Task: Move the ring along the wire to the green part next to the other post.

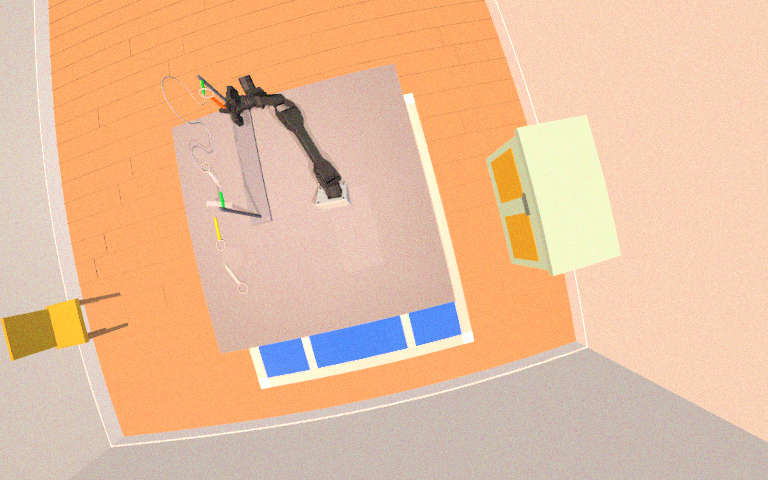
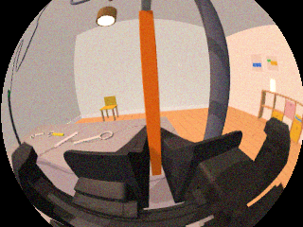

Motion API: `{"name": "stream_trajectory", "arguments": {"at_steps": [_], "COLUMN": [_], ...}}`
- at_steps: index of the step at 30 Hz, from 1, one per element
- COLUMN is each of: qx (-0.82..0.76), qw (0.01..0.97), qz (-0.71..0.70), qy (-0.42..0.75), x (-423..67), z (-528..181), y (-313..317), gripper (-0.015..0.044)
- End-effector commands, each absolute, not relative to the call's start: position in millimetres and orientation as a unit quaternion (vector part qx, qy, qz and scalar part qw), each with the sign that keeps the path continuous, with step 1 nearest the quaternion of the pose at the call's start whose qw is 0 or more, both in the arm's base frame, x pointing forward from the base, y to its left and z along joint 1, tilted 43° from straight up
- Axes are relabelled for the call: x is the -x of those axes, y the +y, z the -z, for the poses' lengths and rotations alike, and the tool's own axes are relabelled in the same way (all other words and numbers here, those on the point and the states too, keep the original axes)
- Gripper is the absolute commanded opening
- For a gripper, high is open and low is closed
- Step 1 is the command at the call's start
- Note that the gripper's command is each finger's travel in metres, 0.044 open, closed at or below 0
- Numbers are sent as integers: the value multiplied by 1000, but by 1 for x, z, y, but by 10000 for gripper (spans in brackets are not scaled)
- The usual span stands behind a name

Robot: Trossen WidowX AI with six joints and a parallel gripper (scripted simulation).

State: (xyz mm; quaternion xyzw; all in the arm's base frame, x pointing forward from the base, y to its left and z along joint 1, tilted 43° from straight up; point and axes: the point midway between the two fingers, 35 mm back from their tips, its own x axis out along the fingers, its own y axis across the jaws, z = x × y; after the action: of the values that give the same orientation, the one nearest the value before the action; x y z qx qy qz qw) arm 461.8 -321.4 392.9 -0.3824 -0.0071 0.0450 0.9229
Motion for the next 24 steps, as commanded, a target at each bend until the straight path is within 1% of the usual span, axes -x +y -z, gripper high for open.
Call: {"name": "stream_trajectory", "arguments": {"at_steps": [1,8,24], "qx": [383,380,380], "qw": [923,924,924], "qz": [-45,-43,-43], "qy": [-7,-8,-8], "x": [-462,-461,-461], "z": [-393,-404,-405], "y": [-321,-308,-308], "gripper": [-150,-150,-150]}}
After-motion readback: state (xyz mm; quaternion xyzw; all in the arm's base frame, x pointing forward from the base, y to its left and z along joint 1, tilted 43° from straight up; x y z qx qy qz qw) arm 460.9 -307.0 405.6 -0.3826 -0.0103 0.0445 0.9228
